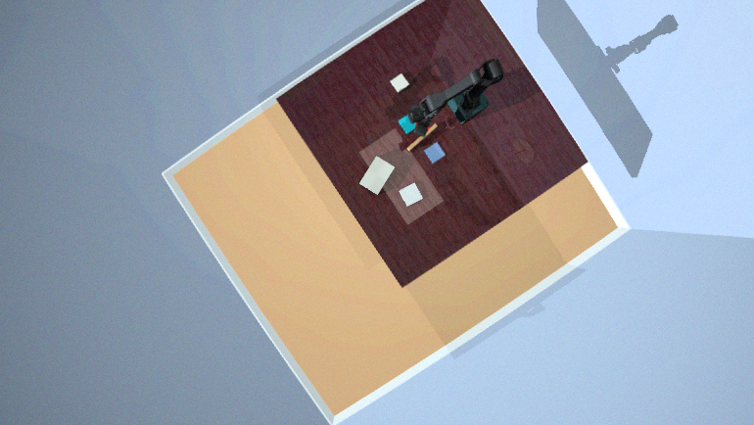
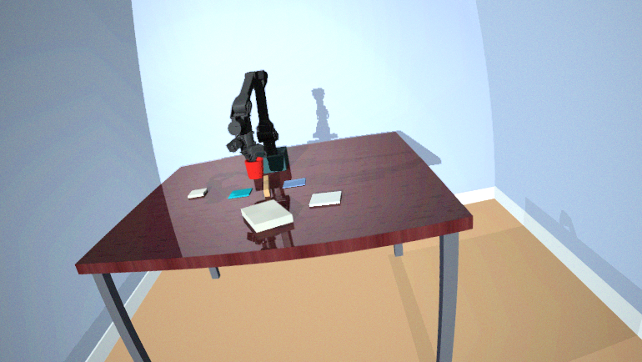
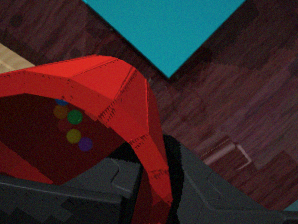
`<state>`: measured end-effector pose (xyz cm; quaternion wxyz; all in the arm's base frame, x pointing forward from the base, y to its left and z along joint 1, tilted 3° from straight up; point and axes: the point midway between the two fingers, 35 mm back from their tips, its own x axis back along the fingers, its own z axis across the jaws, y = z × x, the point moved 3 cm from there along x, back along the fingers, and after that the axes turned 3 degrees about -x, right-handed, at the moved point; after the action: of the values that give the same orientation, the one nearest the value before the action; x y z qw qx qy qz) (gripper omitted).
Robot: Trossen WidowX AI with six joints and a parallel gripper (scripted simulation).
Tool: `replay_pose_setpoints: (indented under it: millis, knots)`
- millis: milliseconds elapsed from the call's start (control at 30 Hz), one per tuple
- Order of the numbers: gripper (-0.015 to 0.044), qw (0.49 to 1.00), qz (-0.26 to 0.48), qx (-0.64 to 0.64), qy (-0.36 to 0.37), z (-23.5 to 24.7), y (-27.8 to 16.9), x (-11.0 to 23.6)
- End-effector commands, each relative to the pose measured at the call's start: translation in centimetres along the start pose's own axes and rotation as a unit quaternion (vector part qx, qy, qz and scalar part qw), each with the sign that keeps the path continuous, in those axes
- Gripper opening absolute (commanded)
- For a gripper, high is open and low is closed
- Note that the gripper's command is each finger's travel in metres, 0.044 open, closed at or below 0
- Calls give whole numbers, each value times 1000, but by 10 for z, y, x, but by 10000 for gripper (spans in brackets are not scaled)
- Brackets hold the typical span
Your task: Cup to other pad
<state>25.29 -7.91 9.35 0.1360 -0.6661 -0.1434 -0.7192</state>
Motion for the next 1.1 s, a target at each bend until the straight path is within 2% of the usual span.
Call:
replay_pose_setpoints:
  millis: [0,1067]
  knots:
    - [0,1000,2,2,2,-1,7,1]
    - [0,1000,-1,2,1,-27,69,4]
